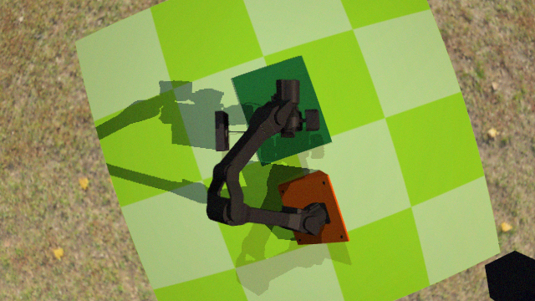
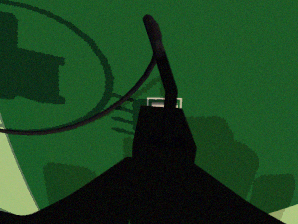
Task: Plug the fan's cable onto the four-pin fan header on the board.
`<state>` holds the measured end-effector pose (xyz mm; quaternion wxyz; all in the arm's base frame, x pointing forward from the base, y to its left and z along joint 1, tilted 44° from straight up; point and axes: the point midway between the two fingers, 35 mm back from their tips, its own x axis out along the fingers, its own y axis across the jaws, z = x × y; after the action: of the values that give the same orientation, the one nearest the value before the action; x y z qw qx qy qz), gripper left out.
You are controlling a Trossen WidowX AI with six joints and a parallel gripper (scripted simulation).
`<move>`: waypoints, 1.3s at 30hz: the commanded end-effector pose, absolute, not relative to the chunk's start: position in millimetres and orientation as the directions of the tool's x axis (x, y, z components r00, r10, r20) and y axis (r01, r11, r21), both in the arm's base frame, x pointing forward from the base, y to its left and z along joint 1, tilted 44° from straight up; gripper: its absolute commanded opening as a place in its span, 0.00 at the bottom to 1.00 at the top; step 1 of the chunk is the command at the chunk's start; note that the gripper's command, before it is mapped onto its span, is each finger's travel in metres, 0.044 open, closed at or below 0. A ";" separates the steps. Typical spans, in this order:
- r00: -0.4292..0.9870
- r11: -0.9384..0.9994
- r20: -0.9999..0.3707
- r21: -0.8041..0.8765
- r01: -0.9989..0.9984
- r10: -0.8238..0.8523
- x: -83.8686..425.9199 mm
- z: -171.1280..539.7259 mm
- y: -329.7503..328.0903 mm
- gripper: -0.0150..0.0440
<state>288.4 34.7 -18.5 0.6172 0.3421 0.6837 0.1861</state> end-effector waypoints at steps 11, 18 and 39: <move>-0.011 0.708 -0.718 0.683 0.178 0.696 284.5 -22.7 33.6 0.25; -0.011 0.709 -0.718 0.684 0.173 0.696 278.8 -21.2 32.2 0.25; -0.011 0.708 -0.718 0.685 0.173 0.696 276.0 -36.3 48.3 0.25</move>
<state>279.4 42.3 -29.3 0.6318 0.3154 0.6763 0.2096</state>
